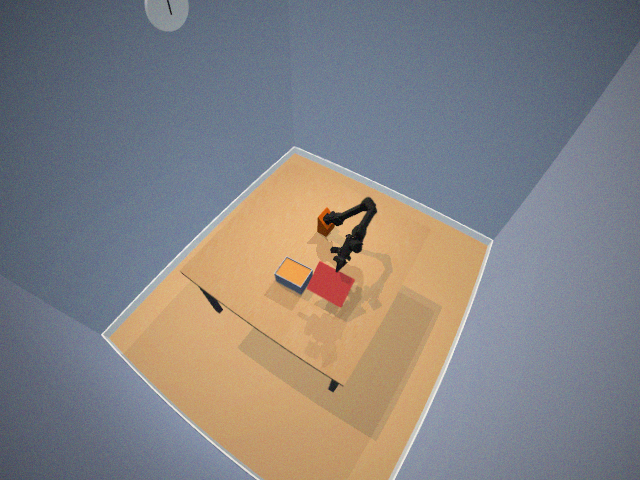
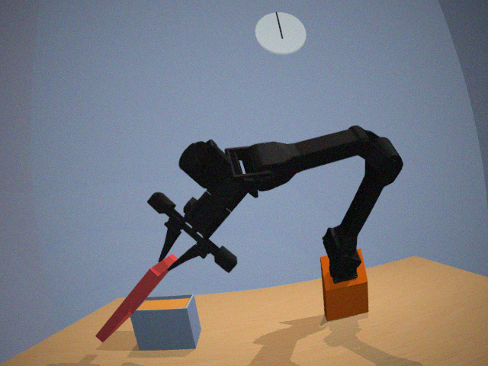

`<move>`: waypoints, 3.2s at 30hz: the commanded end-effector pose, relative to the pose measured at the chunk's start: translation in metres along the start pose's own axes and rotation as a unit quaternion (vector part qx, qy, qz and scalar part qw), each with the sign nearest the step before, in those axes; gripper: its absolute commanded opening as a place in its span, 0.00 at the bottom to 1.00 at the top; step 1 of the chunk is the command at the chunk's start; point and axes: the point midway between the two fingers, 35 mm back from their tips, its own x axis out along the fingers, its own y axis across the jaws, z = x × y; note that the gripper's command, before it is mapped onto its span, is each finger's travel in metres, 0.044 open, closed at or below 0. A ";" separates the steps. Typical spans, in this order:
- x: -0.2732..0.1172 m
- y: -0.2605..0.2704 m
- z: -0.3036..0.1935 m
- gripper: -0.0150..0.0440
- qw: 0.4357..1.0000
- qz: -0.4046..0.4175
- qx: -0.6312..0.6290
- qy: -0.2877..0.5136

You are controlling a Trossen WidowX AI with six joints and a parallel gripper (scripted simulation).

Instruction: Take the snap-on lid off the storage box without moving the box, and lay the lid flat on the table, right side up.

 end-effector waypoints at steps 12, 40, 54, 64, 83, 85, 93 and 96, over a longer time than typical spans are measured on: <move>-0.007 0.006 -0.015 0.25 1.000 0.014 -0.001 0.003; 0.008 -0.011 -0.011 0.25 1.000 0.014 -0.001 0.004; 0.015 -0.020 -0.011 0.25 1.000 0.014 -0.001 0.004; 0.020 -0.026 -0.011 0.25 1.000 0.014 -0.001 0.004; 0.030 -0.037 -0.011 0.25 1.000 0.014 0.000 0.005; 0.031 -0.038 -0.011 0.25 1.000 0.014 0.000 0.005; 0.036 -0.043 -0.011 0.25 1.000 0.014 0.000 0.005; 0.037 -0.045 -0.011 0.25 1.000 0.014 0.000 0.005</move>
